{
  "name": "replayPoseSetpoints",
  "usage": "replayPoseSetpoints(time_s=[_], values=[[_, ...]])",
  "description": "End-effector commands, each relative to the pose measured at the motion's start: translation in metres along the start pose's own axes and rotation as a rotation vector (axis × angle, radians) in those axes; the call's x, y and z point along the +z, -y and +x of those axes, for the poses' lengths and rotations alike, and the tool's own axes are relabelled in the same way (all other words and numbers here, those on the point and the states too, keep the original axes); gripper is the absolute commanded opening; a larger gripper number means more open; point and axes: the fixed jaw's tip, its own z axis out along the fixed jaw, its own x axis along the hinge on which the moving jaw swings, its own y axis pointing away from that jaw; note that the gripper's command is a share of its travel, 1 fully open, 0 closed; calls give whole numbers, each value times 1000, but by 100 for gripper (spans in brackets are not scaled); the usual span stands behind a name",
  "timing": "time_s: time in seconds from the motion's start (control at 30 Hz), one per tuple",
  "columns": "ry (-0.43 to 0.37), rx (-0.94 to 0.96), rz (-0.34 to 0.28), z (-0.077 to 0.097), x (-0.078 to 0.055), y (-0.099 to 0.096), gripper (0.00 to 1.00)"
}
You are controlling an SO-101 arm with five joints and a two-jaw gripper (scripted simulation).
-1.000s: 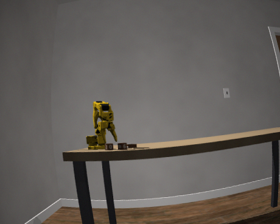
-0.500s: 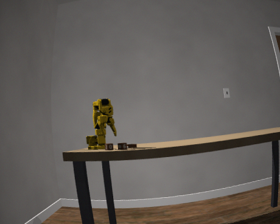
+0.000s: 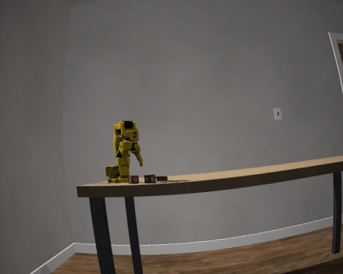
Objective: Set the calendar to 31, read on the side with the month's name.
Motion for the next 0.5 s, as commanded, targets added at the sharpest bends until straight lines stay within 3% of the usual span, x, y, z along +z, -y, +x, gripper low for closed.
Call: replayPoseSetpoints(time_s=[0.0,0.23,0.47], values=[[-55,-2,-14,5,-10,-3,36],[-114,-2,-30,7,-18,-3,36],[-296,-2,-81,12,-45,-5,35]])
